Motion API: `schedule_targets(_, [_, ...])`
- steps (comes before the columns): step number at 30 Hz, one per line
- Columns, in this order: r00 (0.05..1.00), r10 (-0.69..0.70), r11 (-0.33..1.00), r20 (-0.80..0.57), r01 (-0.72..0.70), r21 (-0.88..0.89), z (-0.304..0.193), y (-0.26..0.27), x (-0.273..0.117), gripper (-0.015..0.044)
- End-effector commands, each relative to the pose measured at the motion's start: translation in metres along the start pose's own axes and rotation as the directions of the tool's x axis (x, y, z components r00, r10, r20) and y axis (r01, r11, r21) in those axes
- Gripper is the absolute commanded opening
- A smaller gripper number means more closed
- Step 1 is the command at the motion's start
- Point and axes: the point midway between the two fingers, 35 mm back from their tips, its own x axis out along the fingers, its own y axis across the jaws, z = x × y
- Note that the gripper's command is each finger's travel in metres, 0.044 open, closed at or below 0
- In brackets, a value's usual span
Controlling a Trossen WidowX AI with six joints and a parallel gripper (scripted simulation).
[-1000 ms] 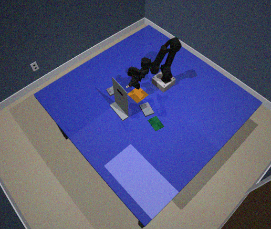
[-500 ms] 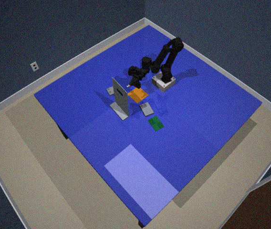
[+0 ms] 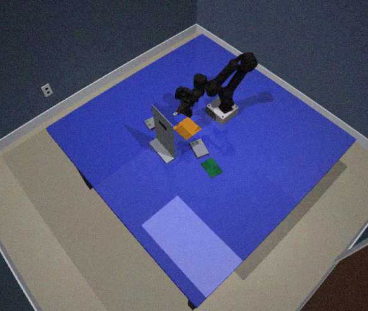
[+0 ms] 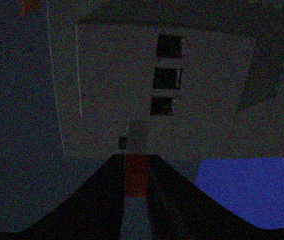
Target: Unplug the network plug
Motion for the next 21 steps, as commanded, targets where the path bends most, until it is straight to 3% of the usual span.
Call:
schedule_targets(1, [1.0, 0.006, 1.0, -0.003, -0.006, -0.007, -0.001, 0.01, -0.001, 0.0])
schedule_targets(21, [1.0, -0.008, 1.0, 0.014, 0.007, 0.023, -0.006, 0.032, -0.012, 0.0])
